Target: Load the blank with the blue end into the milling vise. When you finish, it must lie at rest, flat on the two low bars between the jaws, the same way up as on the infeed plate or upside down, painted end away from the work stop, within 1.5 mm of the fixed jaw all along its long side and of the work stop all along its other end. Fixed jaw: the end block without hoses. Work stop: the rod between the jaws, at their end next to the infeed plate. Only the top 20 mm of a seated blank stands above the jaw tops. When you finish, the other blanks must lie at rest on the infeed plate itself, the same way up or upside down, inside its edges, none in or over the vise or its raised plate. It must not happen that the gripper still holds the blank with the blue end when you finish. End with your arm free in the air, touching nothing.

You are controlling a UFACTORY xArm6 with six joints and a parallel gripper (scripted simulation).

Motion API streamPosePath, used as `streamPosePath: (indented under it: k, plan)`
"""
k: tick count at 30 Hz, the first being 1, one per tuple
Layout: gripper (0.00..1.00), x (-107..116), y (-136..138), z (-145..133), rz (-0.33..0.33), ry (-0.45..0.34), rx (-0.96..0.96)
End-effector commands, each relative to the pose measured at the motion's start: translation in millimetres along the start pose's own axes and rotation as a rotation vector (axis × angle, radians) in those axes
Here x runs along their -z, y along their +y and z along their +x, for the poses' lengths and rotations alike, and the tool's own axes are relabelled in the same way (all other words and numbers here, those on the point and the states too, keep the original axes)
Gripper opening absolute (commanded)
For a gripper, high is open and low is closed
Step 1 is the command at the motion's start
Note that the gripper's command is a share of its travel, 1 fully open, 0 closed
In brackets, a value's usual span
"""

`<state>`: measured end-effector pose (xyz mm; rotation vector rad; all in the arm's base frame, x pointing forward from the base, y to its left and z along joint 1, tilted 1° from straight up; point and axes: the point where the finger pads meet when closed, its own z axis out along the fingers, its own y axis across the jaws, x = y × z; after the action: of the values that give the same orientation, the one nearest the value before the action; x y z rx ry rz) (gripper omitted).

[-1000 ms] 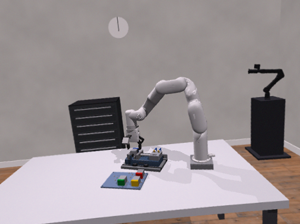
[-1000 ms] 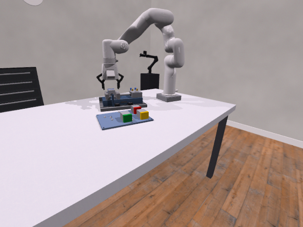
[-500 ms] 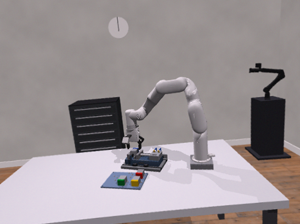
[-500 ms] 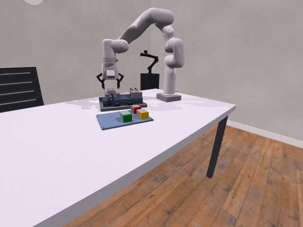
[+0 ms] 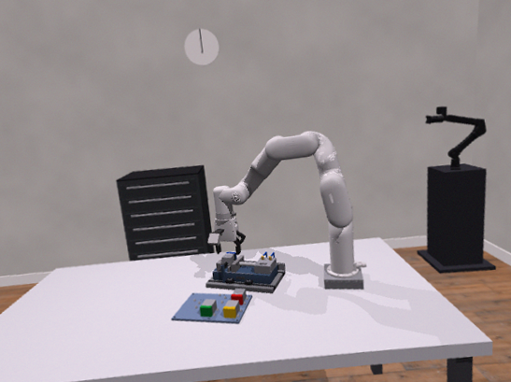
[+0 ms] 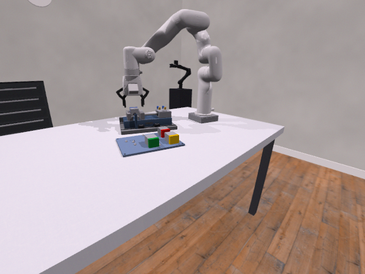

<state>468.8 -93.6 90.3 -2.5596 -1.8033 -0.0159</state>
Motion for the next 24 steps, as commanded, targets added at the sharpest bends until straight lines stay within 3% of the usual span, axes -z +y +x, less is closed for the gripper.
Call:
streamPosePath:
  k: [1,24]
  plan:
    - [1.00,3.0,1.5,0.2,-0.005,0.001,0.000]
    - [1.00,7.5,1.5,0.2,-0.005,0.001,0.000]
